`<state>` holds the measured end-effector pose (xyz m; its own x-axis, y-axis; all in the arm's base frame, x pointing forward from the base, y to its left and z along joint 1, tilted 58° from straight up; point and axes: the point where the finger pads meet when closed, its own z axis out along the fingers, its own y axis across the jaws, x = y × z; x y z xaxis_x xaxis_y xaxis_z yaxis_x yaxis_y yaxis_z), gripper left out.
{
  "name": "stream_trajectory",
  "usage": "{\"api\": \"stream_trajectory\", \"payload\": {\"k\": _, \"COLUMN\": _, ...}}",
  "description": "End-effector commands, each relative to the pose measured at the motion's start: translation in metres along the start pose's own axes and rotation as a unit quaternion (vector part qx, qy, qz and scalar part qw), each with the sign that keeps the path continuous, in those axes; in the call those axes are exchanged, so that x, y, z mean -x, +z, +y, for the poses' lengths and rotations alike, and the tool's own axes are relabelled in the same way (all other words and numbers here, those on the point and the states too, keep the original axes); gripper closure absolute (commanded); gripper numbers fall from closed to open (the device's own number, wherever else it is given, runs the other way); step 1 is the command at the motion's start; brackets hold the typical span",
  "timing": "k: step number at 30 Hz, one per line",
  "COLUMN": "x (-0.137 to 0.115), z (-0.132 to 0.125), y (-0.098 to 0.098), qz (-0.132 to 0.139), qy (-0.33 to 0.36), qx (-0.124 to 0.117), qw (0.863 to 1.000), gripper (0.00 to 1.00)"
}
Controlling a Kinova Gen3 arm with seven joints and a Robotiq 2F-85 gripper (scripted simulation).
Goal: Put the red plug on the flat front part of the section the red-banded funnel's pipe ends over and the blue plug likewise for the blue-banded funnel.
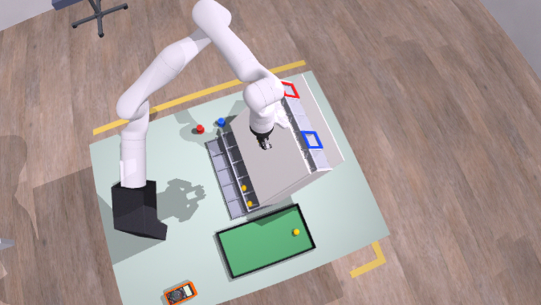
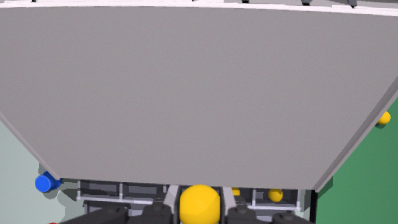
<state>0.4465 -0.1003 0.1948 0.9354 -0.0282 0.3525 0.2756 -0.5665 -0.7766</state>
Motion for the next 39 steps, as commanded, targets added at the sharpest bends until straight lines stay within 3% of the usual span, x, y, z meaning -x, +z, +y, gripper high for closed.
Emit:
{"api": "stream_trajectory", "payload": {"k": 1, "x": -0.009, "z": -0.029, "y": -0.019, "qz": 0.0, "qy": 0.002, "qx": 0.001, "qw": 1.0, "gripper": 1.0}}
{"api": "stream_trajectory", "payload": {"k": 8, "x": -0.009, "z": -0.029, "y": -0.019, "qz": 0.0, "qy": 0.002, "qx": 0.001, "qw": 1.0, "gripper": 1.0}}
{"api": "stream_trajectory", "payload": {"k": 9, "x": -0.078, "z": -0.029, "y": -0.02, "qz": 0.0, "qy": 0.003, "qx": 0.0, "qw": 1.0, "gripper": 1.0}}
{"api": "stream_trajectory", "payload": {"k": 13, "x": -0.09, "z": -0.029, "y": -0.02, "qz": 0.0, "qy": 0.003, "qx": 0.0, "qw": 1.0, "gripper": 1.0}}
{"api": "stream_trajectory", "payload": {"k": 20, "x": -0.158, "z": -0.029, "y": -0.021, "qz": 0.0, "qy": 0.003, "qx": 0.0, "qw": 1.0, "gripper": 1.0}}
{"api": "stream_trajectory", "payload": {"k": 25, "x": -0.158, "z": -0.029, "y": -0.021, "qz": 0.0, "qy": 0.003, "qx": 0.0, "qw": 1.0, "gripper": 1.0}}
{"api": "stream_trajectory", "payload": {"k": 26, "x": -0.178, "z": -0.029, "y": -0.022, "qz": 0.008, "qy": 0.0, "qx": 0.009, "qw": 1.0, "gripper": 1.0}}
{"api": "stream_trajectory", "payload": {"k": 39, "x": -0.178, "z": -0.029, "y": -0.022, "qz": 0.008, "qy": 0.0, "qx": 0.009, "qw": 1.0, "gripper": 1.0}}
